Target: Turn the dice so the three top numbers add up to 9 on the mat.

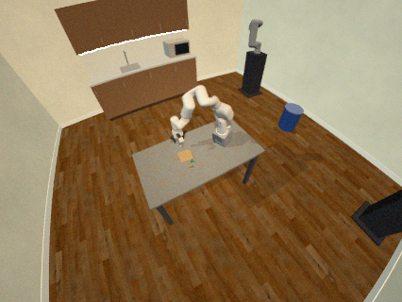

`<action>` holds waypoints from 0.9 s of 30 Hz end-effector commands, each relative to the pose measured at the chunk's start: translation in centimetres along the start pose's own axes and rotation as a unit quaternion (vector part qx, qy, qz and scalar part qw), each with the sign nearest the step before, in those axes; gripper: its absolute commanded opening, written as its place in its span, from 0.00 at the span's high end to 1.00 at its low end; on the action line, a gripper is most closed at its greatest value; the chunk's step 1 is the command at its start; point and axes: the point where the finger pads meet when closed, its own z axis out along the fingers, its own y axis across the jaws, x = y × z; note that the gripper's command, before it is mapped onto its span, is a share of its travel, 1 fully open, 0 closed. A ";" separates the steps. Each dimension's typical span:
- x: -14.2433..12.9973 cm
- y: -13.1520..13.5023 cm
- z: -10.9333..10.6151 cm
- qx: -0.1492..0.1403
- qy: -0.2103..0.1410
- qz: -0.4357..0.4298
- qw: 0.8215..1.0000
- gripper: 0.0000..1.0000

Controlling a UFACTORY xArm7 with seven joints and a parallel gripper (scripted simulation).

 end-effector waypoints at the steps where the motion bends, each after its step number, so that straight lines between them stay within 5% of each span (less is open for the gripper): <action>1: -0.1 0.0 0.3 -0.011 0.005 -0.073 0.997 0.00; 20: -0.2 -0.3 1.4 -0.013 0.003 -0.288 0.957 0.00; 27: -0.2 -0.4 1.8 -0.014 0.002 -0.381 0.924 0.00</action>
